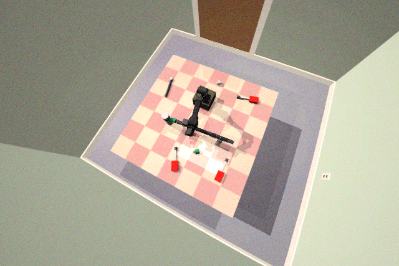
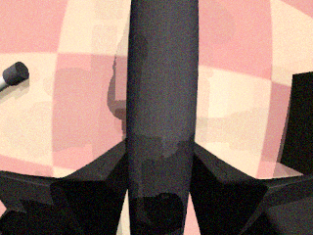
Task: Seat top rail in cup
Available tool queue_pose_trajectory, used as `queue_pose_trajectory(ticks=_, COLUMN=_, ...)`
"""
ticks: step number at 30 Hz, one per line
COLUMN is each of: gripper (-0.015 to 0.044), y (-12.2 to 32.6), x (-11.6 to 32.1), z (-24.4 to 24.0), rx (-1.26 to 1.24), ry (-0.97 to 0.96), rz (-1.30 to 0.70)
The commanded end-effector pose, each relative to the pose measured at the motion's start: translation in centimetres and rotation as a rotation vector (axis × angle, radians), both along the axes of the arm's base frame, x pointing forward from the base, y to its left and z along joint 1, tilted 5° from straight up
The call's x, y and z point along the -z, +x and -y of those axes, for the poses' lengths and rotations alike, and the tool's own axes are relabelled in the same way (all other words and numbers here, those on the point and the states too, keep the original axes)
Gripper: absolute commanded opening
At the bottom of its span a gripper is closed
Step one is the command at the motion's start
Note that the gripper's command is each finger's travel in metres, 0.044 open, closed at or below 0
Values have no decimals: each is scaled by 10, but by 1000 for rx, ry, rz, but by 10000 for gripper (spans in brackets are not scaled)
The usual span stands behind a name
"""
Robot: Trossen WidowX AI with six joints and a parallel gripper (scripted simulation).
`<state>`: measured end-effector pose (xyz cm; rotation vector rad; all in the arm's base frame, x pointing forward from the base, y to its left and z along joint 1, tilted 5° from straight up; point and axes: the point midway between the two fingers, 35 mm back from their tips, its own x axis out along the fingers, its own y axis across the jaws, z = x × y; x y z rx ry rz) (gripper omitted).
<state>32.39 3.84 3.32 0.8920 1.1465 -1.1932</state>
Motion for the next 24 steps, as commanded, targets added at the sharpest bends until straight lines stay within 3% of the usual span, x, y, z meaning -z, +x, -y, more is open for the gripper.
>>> queue_pose_trajectory(ticks=1, gripper=0, y=4, x=-2, z=9, rx=6, ry=-5, rz=12)
queue_pose_trajectory(ticks=24, gripper=0, y=2, x=3, z=15, rx=3, ry=7, rz=-5)
